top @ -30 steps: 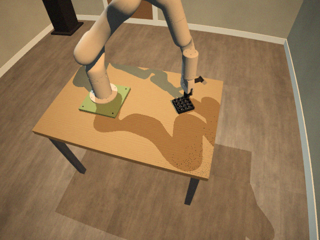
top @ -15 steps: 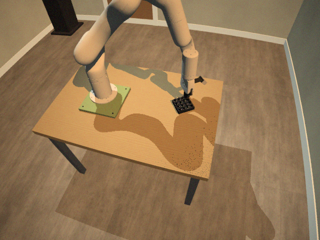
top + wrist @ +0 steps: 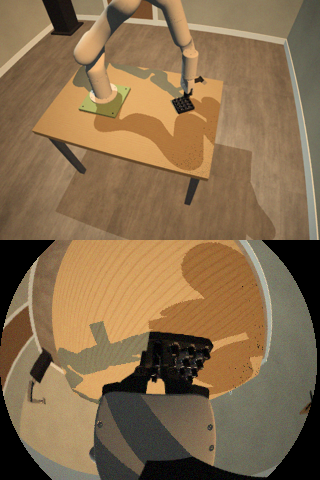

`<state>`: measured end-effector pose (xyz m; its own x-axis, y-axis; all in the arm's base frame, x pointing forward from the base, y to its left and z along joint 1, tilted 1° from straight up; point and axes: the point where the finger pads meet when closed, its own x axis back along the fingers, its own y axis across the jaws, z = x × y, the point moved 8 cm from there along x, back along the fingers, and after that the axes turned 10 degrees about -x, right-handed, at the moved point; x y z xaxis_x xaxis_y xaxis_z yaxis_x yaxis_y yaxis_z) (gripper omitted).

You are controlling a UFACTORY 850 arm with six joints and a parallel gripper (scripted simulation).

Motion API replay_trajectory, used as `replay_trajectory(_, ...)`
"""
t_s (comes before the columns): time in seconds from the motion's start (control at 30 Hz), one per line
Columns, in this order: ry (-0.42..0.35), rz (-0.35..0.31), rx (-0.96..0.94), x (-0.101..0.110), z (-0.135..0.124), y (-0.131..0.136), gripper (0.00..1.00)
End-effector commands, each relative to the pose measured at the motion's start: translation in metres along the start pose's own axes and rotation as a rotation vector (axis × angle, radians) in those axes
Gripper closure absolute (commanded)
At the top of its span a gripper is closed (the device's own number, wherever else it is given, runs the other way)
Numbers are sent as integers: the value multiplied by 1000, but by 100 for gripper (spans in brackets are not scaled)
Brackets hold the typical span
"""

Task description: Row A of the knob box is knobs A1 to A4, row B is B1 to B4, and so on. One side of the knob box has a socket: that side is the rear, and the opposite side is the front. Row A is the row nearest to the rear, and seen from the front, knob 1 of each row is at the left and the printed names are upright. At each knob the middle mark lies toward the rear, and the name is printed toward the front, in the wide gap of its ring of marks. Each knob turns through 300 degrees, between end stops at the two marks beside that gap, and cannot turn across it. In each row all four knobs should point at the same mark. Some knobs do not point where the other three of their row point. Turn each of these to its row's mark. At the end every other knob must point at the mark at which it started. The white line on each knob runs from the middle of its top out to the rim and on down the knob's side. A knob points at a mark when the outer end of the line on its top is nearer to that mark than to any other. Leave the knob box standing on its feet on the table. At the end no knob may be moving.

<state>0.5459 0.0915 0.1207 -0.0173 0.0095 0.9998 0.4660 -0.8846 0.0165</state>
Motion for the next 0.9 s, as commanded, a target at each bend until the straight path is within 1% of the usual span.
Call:
replay_trajectory(0.0, 2, -1, -2, 1, 1, 0, 92)
replay_trajectory(0.43, 2, -1, -42, 1, 1, 0, 92)
replay_trajectory(0.87, 2, 0, -175, 1, 1, 0, 92)
